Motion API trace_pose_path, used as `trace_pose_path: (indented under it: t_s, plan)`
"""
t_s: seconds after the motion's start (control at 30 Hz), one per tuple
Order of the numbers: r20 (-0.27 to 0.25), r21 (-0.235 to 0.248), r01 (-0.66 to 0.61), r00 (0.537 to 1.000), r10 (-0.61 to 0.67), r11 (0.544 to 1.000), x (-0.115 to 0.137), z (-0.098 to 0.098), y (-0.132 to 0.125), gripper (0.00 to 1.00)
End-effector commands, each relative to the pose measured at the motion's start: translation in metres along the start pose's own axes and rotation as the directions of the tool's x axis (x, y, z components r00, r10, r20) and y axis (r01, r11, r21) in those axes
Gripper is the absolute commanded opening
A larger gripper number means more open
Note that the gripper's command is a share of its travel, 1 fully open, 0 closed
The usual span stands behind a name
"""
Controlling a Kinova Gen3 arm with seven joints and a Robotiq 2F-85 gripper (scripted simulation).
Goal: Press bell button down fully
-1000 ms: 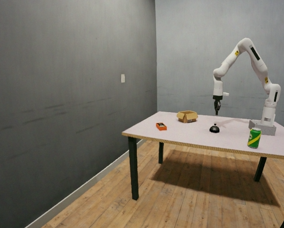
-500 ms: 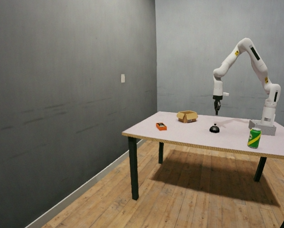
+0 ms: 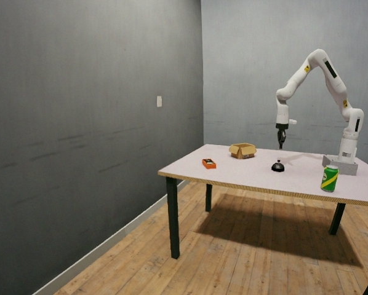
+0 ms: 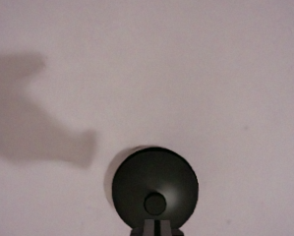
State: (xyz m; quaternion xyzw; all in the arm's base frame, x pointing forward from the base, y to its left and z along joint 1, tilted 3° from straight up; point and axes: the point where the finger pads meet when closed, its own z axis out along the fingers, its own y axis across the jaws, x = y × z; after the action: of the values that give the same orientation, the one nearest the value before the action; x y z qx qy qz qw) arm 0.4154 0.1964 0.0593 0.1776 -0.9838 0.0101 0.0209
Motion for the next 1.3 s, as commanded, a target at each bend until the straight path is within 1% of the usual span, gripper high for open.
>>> trace_pose_path:
  t_s: [0.0,0.37,0.83,0.9,1.27]
  plan:
    - [0.005,0.001,0.002,1.0,-0.002,1.0,0.0,0.0,0.0,0.1]
    - [0.001,0.002,0.002,1.0,-0.002,1.0,0.0,0.008,0.0,0.1]
    - [0.001,0.002,0.002,1.0,-0.002,1.0,0.001,0.032,0.0,0.1]
    - [0.001,0.002,0.002,1.0,-0.002,1.0,0.001,0.032,0.0,0.1]
    - [0.001,0.003,0.002,1.0,-0.002,1.0,0.001,0.051,-0.001,0.1]
